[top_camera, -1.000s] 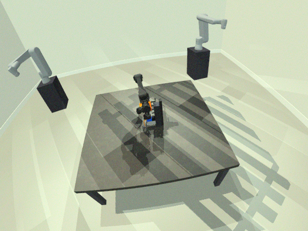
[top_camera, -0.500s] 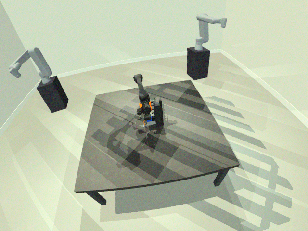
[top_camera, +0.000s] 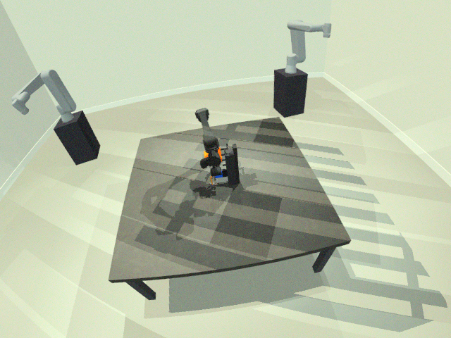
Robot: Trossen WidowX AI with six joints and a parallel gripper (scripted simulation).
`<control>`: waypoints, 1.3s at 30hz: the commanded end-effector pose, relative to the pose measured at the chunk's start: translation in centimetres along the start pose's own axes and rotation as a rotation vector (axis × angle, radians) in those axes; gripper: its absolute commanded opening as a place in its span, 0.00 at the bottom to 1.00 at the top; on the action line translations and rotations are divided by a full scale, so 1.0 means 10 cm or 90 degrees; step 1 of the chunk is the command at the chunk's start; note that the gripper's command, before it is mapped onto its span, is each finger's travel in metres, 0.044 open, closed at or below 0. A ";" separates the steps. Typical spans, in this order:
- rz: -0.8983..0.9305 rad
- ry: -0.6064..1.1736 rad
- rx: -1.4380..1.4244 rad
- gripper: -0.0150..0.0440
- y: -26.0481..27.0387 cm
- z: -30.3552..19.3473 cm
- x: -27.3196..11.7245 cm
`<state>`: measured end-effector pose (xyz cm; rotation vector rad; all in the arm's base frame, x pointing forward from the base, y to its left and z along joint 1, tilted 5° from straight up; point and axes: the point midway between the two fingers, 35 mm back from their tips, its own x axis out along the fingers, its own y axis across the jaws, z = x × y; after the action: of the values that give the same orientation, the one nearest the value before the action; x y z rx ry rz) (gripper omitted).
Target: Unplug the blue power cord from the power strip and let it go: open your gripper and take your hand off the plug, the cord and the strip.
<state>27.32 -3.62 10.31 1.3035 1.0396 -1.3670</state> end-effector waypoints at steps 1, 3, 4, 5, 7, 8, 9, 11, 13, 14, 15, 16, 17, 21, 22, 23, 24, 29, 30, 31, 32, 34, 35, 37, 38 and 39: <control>0.001 -0.004 0.001 0.25 0.01 0.08 0.00; 0.001 -0.005 0.001 0.25 0.01 0.12 0.00; 0.001 -0.005 0.001 0.25 0.02 0.13 0.00; 0.001 -0.005 0.001 0.25 0.02 0.15 0.00; 0.001 -0.005 0.001 0.25 0.02 0.18 -0.01; 0.001 -0.005 0.001 0.25 0.02 0.20 -0.01; 0.001 -0.005 0.001 0.25 0.02 0.22 -0.01; 0.001 -0.006 0.001 0.25 0.02 0.25 -0.01; 0.001 -0.006 0.001 0.25 0.02 0.28 -0.01; 0.001 -0.006 0.001 0.25 0.02 0.30 -0.01; 0.001 -0.006 0.002 0.25 0.02 0.32 -0.01; 0.001 -0.006 0.002 0.25 0.02 0.33 -0.01; 0.001 -0.006 0.002 0.25 0.02 0.35 -0.01; 0.001 -0.007 0.002 0.25 0.01 0.42 -0.01; 0.001 -0.007 0.002 0.25 0.01 0.43 -0.01; 0.001 -0.007 0.002 0.25 0.01 0.45 -0.01; 0.001 -0.007 0.002 0.25 0.01 0.46 -0.01; 0.001 -0.008 0.003 0.39 0.00 0.41 0.00; 0.001 -0.009 0.003 0.43 0.00 0.39 0.01; 0.001 -0.009 0.003 0.48 0.00 0.39 0.01; 0.001 -0.009 0.003 0.52 0.00 0.39 0.01; 0.001 -0.009 0.003 0.61 0.00 0.39 0.01; 0.001 -0.009 0.003 0.65 0.00 0.39 0.01; 0.001 -0.009 0.003 0.74 0.00 0.39 0.01; 0.001 -0.009 0.003 0.79 0.00 0.39 0.01; 0.001 -0.009 0.003 0.83 0.00 0.39 0.01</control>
<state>26.49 -7.42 10.50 1.2957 1.0348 -1.3729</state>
